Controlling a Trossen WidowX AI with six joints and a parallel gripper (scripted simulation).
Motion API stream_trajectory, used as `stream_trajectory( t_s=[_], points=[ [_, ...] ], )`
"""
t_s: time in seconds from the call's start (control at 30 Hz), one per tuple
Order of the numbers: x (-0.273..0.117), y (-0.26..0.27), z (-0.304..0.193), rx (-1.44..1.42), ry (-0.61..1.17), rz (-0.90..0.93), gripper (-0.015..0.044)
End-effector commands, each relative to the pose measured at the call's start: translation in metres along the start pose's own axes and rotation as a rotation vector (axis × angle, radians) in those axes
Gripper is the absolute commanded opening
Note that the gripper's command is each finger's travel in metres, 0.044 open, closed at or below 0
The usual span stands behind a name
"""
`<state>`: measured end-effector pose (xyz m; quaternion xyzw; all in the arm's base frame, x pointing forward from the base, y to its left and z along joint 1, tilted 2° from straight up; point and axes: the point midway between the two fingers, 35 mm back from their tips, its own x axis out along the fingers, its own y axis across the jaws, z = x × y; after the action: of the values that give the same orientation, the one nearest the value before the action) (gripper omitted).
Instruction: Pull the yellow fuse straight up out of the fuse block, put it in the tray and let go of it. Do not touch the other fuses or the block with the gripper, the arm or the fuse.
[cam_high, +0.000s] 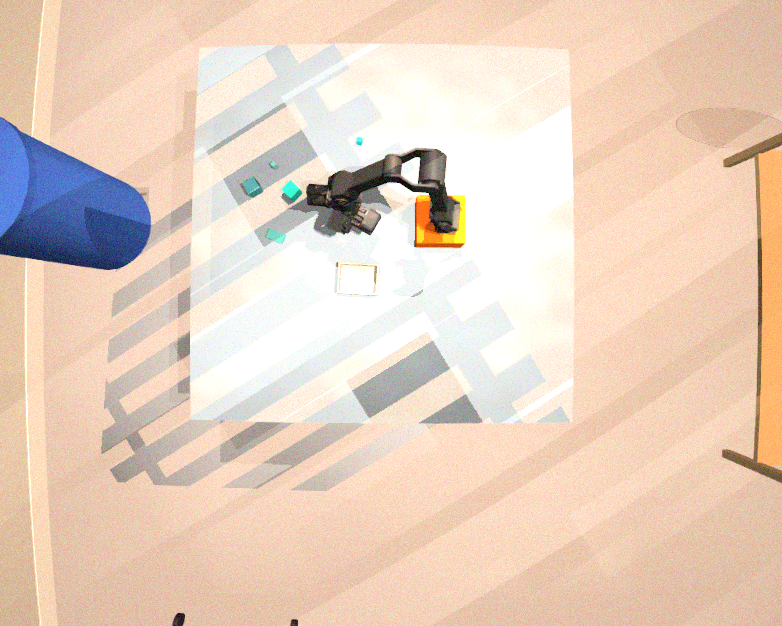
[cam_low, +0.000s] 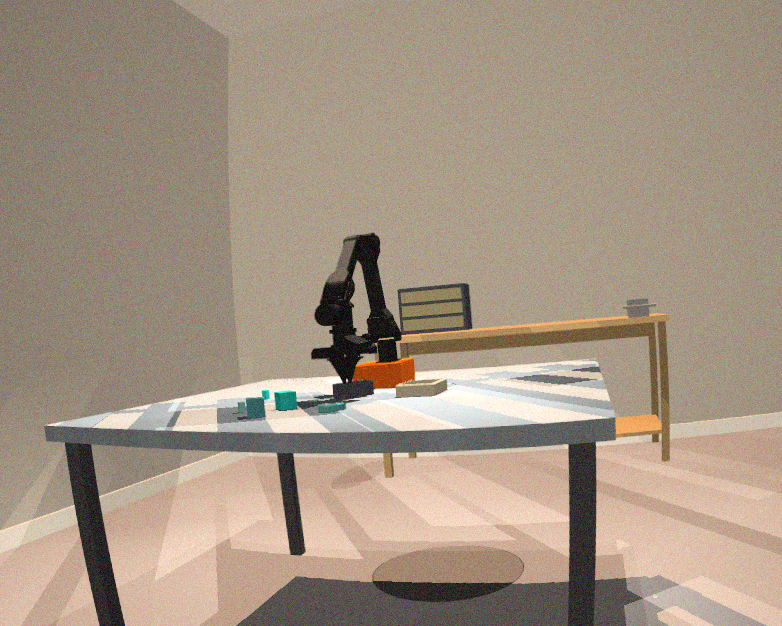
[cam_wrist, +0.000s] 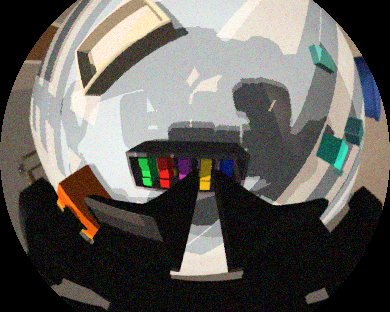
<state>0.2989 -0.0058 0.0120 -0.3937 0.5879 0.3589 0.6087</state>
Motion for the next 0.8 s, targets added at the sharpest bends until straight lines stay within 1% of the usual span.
stream_trajectory(
  t_s=[0.0, 0.17, 0.5, 0.77],
  points=[
    [0.0046, 0.0009, -0.001, -0.003, 0.005, 0.003, 0.0068],
    [0.0048, 0.0009, -0.001, -0.003, 0.005, 0.003, 0.0068],
    [0.0036, 0.0009, -0.0004, 0.0, 0.002, 0.004, 0.0002],
    [0.0019, 0.0007, -0.0004, 0.0, 0.002, 0.004, 0.0]
  ],
)
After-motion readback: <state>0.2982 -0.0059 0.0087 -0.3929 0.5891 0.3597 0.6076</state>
